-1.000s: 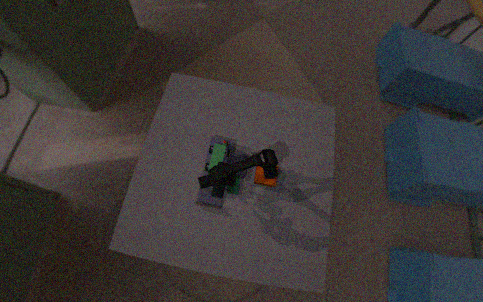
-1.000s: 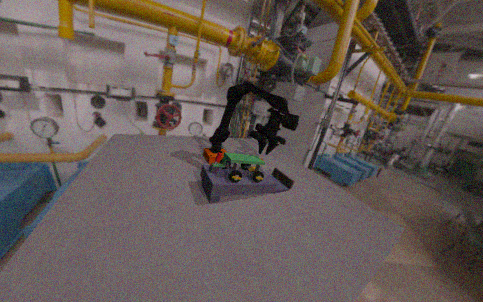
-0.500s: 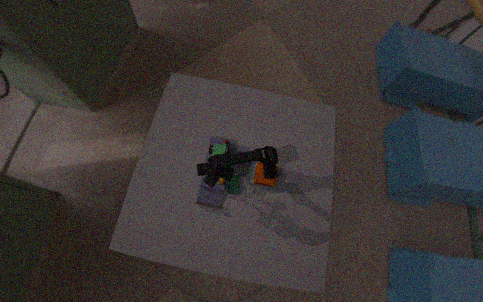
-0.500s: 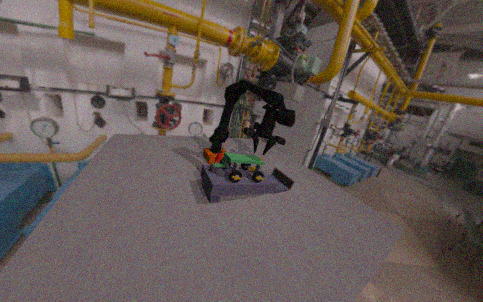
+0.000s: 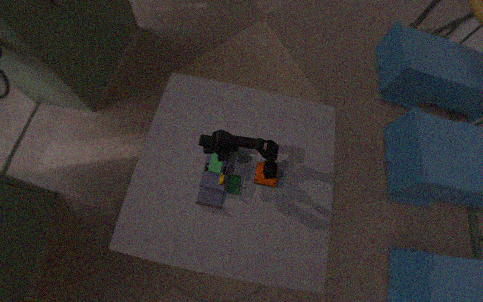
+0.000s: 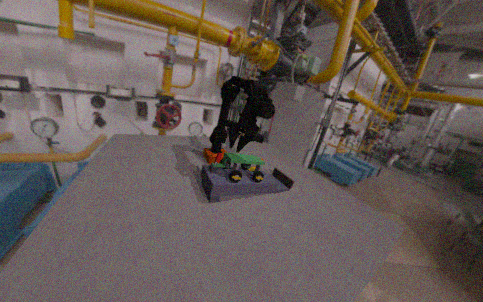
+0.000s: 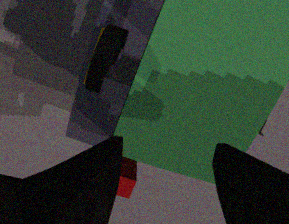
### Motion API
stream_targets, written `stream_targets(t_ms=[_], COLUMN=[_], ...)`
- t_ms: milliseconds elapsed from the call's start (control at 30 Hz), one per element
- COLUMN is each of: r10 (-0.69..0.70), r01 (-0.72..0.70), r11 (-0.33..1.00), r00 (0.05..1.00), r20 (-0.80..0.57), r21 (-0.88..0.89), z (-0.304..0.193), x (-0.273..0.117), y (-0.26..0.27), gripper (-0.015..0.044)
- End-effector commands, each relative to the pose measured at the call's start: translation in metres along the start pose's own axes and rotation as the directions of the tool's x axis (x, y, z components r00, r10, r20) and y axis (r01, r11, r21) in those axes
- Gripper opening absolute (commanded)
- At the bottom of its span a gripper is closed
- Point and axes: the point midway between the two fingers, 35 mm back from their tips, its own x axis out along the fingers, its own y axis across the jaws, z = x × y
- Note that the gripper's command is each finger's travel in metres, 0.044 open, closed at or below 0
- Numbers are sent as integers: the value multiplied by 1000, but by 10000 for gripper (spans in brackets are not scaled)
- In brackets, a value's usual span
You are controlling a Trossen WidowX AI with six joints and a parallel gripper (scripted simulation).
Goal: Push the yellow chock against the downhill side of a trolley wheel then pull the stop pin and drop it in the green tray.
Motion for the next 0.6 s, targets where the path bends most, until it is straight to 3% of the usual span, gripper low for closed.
stream_targets(t_ms=[0, 567], r10=[28, 34], r01=[-19, -22], r11=[971, 961], r00=[999, 999], r20=[-35, -40], r21=[239, 276], z=[-35, -40], x=[0, 12], y=[16, 19], gripper=[190, 190])
